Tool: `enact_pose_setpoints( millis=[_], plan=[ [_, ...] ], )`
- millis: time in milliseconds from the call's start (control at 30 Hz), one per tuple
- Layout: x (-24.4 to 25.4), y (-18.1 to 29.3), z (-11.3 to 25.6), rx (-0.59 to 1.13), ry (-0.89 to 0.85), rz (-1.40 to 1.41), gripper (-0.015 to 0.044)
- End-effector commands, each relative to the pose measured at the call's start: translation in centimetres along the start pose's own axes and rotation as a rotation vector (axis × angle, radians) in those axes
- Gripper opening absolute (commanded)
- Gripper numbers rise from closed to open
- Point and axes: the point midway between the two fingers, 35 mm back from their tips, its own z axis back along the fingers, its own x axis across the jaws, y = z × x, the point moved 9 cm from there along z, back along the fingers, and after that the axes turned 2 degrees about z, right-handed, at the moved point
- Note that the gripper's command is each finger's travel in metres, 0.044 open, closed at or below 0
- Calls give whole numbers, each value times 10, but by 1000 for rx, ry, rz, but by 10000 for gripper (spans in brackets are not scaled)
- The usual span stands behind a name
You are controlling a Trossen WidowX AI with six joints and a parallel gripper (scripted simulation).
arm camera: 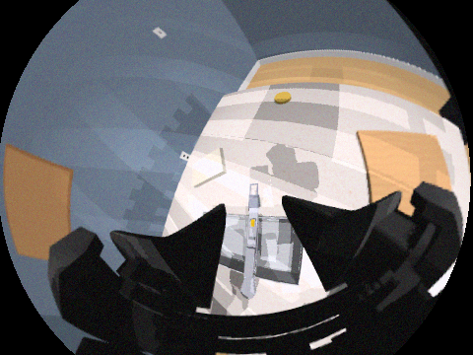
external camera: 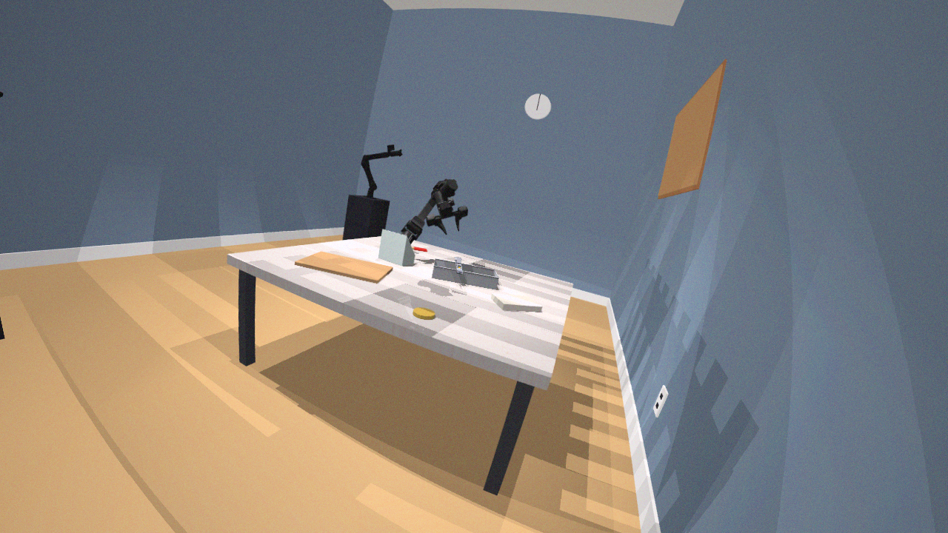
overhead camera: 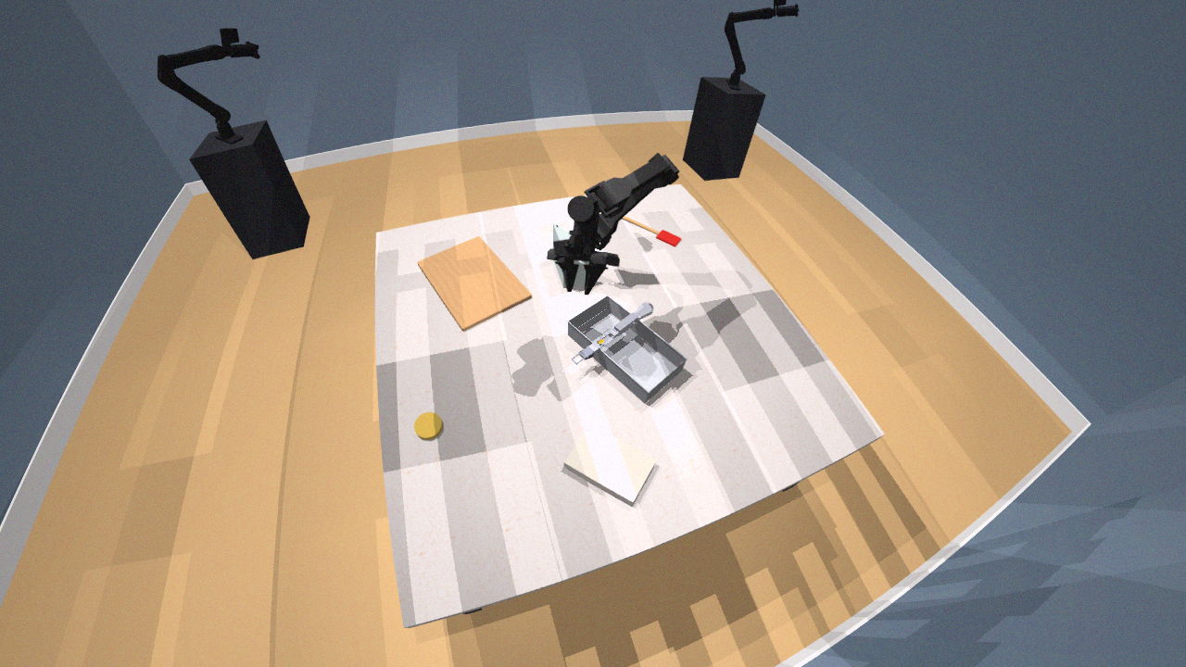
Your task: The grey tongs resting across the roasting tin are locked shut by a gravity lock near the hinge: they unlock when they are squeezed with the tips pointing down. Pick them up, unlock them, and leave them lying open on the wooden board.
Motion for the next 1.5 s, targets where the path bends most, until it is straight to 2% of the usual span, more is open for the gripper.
enact_pose_setpoints(
  millis=[0,133,200,600,1467],
  plan=[
    [-4,23,-48,255,-36,-67,260],
    [-10,53,-90,503,-56,-152,260],
    [-12,59,-96,543,-57,-170,260],
    [-12,59,-99,542,-56,-169,260],
    [-9,78,-137,536,-46,-166,260]
  ],
)
